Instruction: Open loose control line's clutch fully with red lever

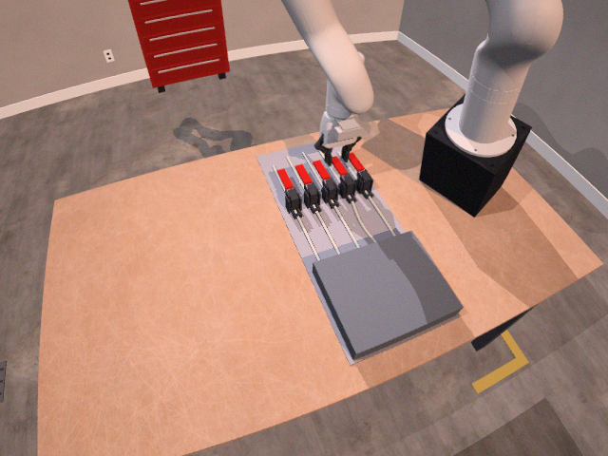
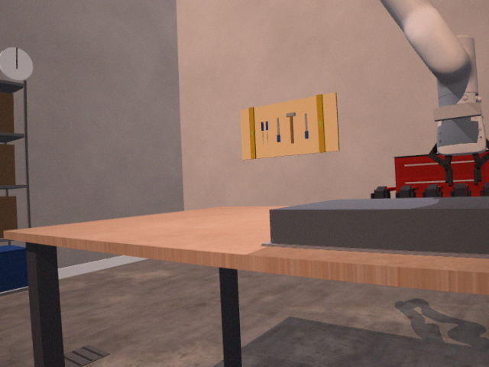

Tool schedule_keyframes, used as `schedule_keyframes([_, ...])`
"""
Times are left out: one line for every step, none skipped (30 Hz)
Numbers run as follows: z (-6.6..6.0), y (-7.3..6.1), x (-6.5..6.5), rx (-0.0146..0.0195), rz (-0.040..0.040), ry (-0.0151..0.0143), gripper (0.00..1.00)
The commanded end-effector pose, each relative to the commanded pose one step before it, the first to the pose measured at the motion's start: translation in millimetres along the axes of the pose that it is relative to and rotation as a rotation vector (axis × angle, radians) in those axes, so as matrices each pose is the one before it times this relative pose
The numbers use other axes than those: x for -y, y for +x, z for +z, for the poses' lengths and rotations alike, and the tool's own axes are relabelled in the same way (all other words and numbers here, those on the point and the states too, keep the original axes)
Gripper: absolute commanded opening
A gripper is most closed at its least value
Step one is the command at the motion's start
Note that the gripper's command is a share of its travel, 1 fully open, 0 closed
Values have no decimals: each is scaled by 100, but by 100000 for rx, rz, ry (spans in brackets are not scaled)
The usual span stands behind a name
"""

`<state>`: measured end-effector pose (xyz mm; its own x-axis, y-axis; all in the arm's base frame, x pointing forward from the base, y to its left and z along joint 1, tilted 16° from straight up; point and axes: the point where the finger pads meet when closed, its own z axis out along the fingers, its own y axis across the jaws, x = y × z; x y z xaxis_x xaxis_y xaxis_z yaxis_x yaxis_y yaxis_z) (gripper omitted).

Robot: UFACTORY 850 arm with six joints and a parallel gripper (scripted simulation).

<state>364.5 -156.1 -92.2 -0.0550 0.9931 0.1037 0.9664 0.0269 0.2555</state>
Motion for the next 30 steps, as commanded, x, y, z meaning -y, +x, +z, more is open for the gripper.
schedule_keyframes([1083, -43, -61, 77, -9, -91, 52])
schedule_keyframes([0, 0, 0, 0, 0, 0, 52])
schedule_keyframes([165, -1, -1, -1, 0, 0, 52])
schedule_keyframes([151, 0, -1, 0, 0, 0, 52])
schedule_keyframes([136, 0, 0, 0, 0, 0, 52])
schedule_keyframes([120, 0, -1, 0, 0, 0, 52])
schedule_keyframes([105, 0, -1, 0, 0, 0, 52])
schedule_keyframes([89, 0, 0, 0, 0, 0, 52])
schedule_keyframes([73, 0, 0, 0, 0, 0, 52])
schedule_keyframes([58, 0, 0, 0, 0, 0, 52])
schedule_keyframes([44, 0, 0, 0, 0, 0, 52])
schedule_keyframes([31, 0, 0, 0, 0, 0, 52])
schedule_keyframes([20, 0, 0, 0, 0, 0, 52])
schedule_keyframes([11, 0, 0, 0, 0, 0, 52])
schedule_keyframes([4, 0, 0, 0, 0, 0, 52])
schedule_keyframes([1, 0, 0, 0, 0, 0, 52])
schedule_keyframes([0, 0, 0, 0, 0, 0, 0])
schedule_keyframes([0, 0, 0, 0, 0, 0, 0])
schedule_keyframes([0, 0, 0, 0, 0, 0, 0])
schedule_keyframes([0, 0, 0, 0, 0, 0, 0])
schedule_keyframes([0, 0, 0, 0, 0, 0, 0])
schedule_keyframes([0, 0, 0, 0, 0, 0, 0])
schedule_keyframes([0, 0, 0, 0, 0, 0, 0])
schedule_keyframes([0, 0, 0, 0, 0, 0, 0])
schedule_keyframes([0, 0, 0, 0, 0, 0, 0])
schedule_keyframes([0, 0, 0, 0, 0, 0, 0])
schedule_keyframes([0, 0, 0, 0, 0, 0, 0])
schedule_keyframes([0, 0, 0, 0, 0, 0, 0])
schedule_keyframes([0, 0, 0, 0, 0, 0, 0])
schedule_keyframes([0, 0, 0, 0, 0, 0, 0])
